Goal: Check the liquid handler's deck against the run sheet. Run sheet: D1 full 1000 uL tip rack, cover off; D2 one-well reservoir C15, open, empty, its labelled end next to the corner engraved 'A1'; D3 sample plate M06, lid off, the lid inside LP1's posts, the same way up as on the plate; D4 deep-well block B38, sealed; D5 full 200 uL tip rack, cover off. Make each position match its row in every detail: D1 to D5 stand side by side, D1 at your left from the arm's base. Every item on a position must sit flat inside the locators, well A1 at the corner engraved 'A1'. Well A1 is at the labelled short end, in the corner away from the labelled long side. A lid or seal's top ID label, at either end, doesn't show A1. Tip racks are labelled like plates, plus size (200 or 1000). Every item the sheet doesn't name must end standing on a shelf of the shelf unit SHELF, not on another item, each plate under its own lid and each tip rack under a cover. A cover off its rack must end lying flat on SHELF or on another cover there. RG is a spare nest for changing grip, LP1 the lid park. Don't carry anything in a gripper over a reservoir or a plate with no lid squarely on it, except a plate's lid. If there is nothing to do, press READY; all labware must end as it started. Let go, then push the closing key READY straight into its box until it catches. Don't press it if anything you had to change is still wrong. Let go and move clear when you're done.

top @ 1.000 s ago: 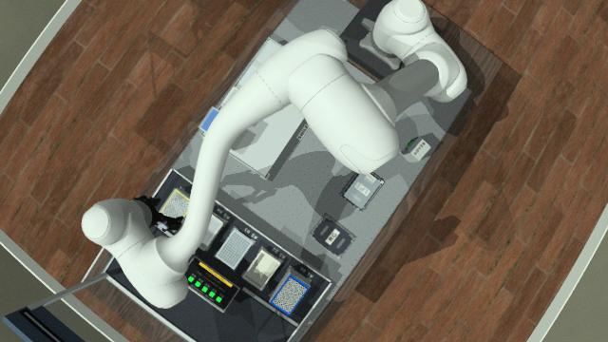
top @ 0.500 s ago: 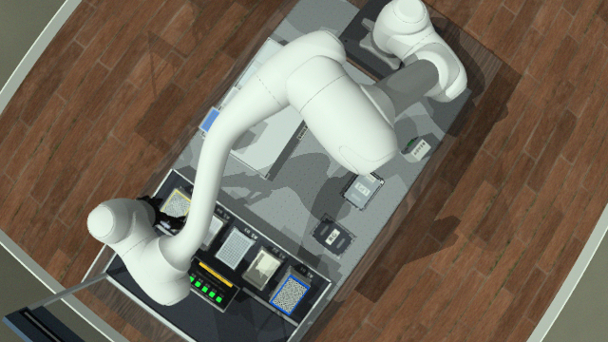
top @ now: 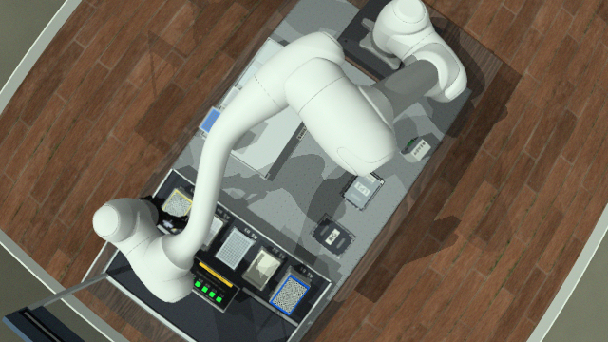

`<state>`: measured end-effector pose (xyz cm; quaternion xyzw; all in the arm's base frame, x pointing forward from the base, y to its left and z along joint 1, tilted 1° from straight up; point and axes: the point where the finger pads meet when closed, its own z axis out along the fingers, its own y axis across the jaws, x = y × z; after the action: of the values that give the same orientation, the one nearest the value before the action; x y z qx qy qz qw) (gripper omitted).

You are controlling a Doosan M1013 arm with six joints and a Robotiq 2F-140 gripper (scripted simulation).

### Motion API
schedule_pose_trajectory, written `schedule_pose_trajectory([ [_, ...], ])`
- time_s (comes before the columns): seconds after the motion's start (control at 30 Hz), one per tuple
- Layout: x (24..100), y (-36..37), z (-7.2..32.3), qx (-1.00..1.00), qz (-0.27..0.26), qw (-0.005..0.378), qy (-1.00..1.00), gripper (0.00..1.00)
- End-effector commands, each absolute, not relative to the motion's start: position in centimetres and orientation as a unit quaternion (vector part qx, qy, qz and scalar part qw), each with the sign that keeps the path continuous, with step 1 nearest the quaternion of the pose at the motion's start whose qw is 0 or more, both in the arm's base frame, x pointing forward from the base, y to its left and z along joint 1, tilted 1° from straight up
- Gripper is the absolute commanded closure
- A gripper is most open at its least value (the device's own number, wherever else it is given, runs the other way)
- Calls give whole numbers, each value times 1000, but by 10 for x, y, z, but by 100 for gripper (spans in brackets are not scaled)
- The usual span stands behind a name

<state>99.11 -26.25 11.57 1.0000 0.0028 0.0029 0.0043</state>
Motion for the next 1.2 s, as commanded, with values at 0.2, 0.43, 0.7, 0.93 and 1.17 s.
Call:
schedule_pose_trajectory([
  [0.2, 992, -263, 103, 1000, 4, 4, 3, 33],
  [0.43, 992, -263, 95, 1000, 4, 4, 3, 33],
  [0.7, 992, -263, 94, 1000, 4, 4, 3, 33],
  [0.93, 992, -263, 94, 1000, 4, 4, 3, 90],
  [1.17, 992, -263, 94, 1000, 4, 4, 3, 90],
])
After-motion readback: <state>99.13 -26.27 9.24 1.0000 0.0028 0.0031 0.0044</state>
